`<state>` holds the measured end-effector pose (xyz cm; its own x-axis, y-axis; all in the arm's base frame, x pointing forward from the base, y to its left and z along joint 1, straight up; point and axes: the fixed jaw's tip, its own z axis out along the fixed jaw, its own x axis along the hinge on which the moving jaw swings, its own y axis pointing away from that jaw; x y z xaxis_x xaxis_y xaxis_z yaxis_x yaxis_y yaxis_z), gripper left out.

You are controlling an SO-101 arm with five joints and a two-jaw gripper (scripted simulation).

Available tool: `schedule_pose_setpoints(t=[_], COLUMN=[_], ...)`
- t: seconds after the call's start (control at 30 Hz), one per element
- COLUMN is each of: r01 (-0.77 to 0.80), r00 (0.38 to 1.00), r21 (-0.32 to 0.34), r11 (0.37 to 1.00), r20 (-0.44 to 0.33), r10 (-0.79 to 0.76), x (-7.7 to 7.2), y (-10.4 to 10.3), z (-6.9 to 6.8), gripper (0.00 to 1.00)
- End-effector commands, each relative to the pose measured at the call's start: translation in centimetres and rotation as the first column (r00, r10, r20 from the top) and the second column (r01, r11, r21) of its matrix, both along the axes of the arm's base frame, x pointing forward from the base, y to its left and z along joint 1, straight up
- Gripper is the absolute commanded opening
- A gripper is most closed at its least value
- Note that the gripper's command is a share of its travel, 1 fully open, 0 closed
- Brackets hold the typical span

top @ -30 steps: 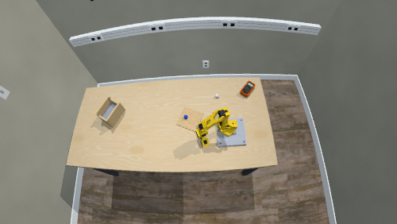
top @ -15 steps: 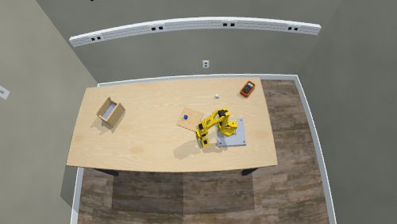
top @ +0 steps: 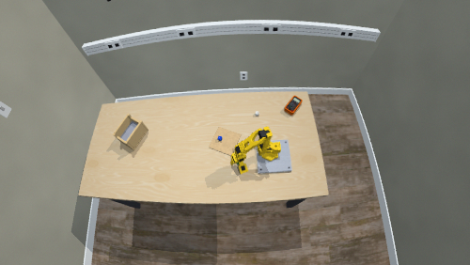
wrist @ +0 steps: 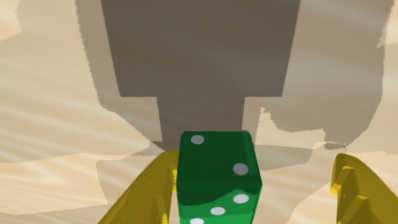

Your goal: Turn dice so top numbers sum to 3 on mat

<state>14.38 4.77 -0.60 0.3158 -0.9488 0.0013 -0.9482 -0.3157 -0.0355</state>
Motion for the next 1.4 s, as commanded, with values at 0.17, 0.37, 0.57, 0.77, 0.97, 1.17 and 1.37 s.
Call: schedule_pose_setpoints(t=[0.17, 0.37, 0.57, 0.77, 0.97, 1.17, 1.37], r01=[-0.003, -0.003, -0.003, -0.003, -0.003, -0.003, -0.003], r00=[1.0, 1.0, 1.0, 1.0, 1.0, 1.0, 1.0], r21=[-0.007, -0.007, -0.007, -0.007, -0.007, -0.007, -0.007], r11=[1.0, 1.0, 1.0, 1.0, 1.0, 1.0, 1.0], r20=[-0.023, -0.023, -0.023, -0.023, -0.023, -0.023, -0.023], r10=[0.003, 0.003, 0.003, 0.003, 0.003, 0.003, 0.003], x=[-0.4, -0.2, -0.1, -0.3, -0.4, -0.5, -0.5], y=[-0.2, -0.2, -0.1, -0.2, -0.2, -0.2, -0.2], z=[-0.2, 1.1, 2.5, 4.5, 5.5, 5.6, 5.6], gripper=[0.29, 0.29, 0.29, 0.29, 0.29, 0.29, 0.29])
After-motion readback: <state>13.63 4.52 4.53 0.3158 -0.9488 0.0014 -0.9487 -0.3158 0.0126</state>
